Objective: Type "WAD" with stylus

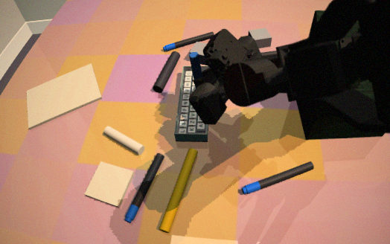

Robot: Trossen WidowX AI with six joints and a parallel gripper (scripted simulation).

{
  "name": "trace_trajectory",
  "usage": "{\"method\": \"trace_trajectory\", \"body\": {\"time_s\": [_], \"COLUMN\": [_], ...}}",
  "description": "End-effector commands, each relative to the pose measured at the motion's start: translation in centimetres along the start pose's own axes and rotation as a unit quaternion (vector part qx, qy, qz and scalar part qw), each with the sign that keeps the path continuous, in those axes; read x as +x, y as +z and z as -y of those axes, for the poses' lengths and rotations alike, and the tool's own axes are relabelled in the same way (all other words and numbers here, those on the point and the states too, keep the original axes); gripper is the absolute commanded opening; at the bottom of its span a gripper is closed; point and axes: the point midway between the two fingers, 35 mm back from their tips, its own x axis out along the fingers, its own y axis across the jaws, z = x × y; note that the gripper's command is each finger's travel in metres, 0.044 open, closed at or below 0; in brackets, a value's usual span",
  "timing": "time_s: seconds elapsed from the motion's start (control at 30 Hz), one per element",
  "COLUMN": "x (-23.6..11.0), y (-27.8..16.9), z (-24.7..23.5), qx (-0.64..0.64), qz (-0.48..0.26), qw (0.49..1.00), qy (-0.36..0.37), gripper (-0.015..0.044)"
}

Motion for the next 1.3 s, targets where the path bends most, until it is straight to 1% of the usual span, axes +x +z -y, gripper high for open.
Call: {"method": "trace_trajectory", "body": {"time_s": [0.0, 0.57, 1.27], "x": [0.1, 0.2, -1.8], "y": [-0.1, -0.2, 3.3], "z": [0.0, 0.0, 0.0], "qx": [0.002, 0.002, 0.002], "qz": [0.002, 0.002, 0.003], "qw": [1.0, 1.0, 1.0], "qy": [0.0, 0.0, 0.001], "gripper": [0.0081, 0.0081, 0.0081]}}
